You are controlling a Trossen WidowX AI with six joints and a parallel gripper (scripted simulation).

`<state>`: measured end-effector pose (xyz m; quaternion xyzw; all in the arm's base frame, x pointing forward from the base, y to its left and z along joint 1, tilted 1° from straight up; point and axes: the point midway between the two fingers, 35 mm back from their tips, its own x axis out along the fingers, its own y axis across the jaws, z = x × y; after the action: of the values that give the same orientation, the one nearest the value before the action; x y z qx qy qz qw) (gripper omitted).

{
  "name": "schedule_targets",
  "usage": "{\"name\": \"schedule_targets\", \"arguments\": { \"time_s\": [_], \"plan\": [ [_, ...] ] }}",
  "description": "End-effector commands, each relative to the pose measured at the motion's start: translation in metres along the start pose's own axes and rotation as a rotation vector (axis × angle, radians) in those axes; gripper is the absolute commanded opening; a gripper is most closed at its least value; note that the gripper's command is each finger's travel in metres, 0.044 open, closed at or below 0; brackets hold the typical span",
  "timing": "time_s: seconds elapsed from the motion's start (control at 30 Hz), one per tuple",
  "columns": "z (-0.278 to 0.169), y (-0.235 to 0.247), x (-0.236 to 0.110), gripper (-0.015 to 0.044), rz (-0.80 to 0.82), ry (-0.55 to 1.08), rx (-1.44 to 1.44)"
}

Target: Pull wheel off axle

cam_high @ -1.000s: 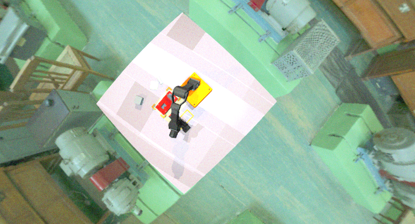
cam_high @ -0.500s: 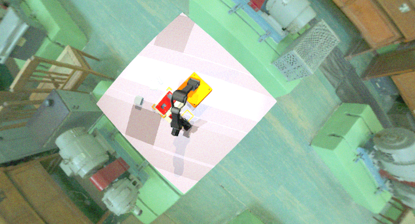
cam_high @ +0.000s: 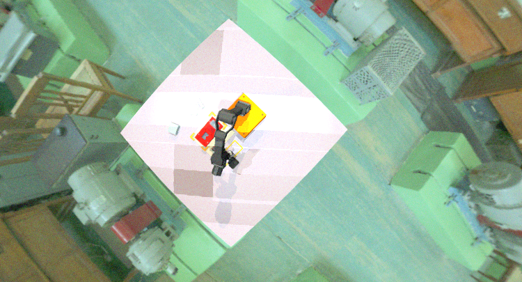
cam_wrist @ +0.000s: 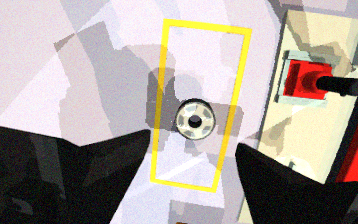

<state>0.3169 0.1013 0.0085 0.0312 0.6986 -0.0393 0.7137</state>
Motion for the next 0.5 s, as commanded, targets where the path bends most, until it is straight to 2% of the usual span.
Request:
{"name": "schedule_targets", "arguments": {
  "time_s": [0.0,0.1,0.13,0.33,0.47],
  "plan": [
    [-0.006,-0.002,-0.001,0.0352,-0.003,0.007,0.0],
    [-0.026,-0.011,-0.019,0.0431,-0.003,0.008,0.002],
    [-0.033,-0.014,-0.025,0.044,-0.003,0.009,0.002],
    [-0.078,-0.034,-0.051,0.044,-0.002,0.011,0.005],
    [-0.084,-0.036,-0.053,0.044,-0.002,0.012,0.005]
  ]
}}
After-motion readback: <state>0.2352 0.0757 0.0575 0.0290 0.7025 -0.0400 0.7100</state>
